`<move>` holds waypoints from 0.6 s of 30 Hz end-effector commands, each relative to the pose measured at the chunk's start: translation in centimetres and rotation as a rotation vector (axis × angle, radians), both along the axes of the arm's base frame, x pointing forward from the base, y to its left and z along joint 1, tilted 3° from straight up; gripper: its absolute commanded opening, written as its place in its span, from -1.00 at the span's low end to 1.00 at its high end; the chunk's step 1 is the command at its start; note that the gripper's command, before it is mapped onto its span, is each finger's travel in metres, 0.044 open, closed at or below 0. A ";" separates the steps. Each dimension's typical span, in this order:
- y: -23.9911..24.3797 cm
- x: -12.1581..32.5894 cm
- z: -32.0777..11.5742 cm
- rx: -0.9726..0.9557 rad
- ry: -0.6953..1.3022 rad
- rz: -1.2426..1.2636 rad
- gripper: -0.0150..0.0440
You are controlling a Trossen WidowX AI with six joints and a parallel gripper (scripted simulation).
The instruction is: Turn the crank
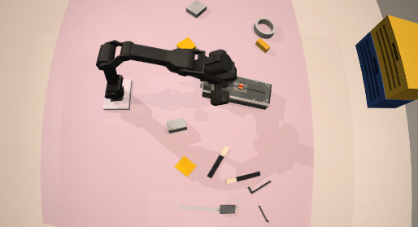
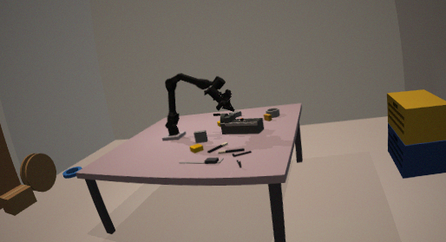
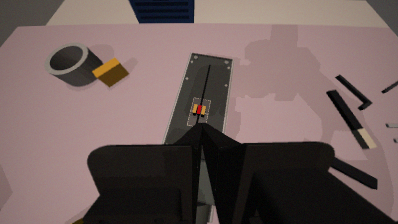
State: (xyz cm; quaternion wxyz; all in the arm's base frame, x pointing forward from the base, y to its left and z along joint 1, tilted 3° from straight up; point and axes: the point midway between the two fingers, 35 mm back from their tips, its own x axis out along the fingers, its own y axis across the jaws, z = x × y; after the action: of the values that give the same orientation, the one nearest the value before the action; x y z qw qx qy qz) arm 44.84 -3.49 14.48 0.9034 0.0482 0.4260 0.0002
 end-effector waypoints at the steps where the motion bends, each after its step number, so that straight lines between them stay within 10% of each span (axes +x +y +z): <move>1: 0.0 0.0 0.0 0.000 0.000 0.000 -0.49; 18: 0.0 0.0 0.0 0.000 0.000 0.000 0.93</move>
State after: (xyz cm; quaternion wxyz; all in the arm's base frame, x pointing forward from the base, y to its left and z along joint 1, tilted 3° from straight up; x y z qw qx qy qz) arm 44.84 -3.47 14.48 0.9034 0.0485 0.4260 0.0006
